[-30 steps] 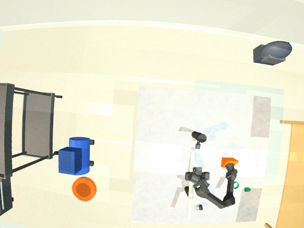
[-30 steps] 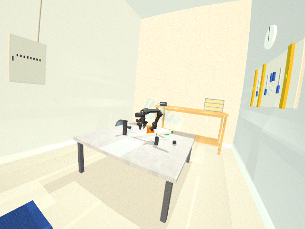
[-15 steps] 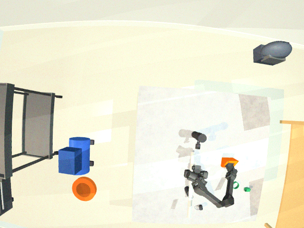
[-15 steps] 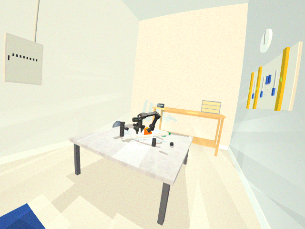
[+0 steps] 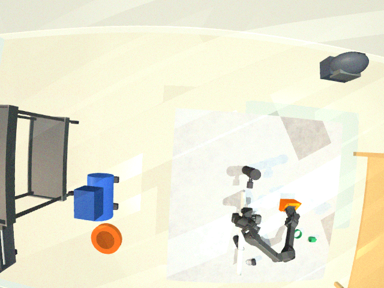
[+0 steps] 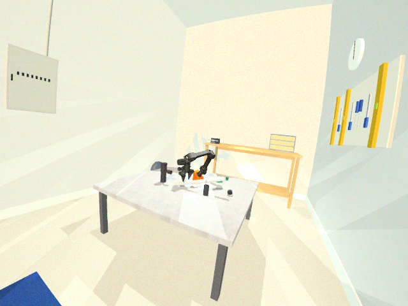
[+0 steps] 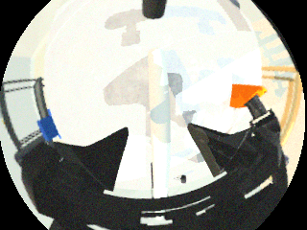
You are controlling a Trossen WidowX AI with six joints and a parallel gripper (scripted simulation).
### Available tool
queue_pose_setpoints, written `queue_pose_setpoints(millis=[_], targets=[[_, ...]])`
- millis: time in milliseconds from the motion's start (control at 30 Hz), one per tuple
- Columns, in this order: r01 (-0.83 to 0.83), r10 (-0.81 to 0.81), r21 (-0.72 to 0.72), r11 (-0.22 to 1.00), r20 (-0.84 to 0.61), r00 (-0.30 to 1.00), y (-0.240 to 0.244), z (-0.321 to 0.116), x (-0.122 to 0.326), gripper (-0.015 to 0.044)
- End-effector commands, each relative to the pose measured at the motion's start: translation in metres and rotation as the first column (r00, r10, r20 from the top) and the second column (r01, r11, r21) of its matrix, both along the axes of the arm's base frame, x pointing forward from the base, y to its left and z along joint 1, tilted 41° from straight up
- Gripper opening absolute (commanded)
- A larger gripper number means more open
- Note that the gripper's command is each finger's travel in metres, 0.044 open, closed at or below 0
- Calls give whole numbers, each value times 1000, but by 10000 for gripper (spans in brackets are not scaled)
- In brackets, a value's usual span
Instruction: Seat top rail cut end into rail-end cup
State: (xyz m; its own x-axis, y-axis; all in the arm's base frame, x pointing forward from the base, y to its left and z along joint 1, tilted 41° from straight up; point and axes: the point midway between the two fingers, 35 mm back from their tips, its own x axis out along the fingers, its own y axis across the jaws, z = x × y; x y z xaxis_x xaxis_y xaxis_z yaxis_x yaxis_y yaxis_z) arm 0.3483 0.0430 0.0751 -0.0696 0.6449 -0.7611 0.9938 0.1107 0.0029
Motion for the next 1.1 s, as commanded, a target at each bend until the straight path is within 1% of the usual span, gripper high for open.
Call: queue_pose_setpoints(millis=[0,1000,1067], targets=[[1,-1,6,1000,-4,1000,5,-5,-1,440],[1,-1,9,1000,-4,1000,36,-39,-5,440],[1,-1,9,1000,-4,1000,35,-39,-5,387]])
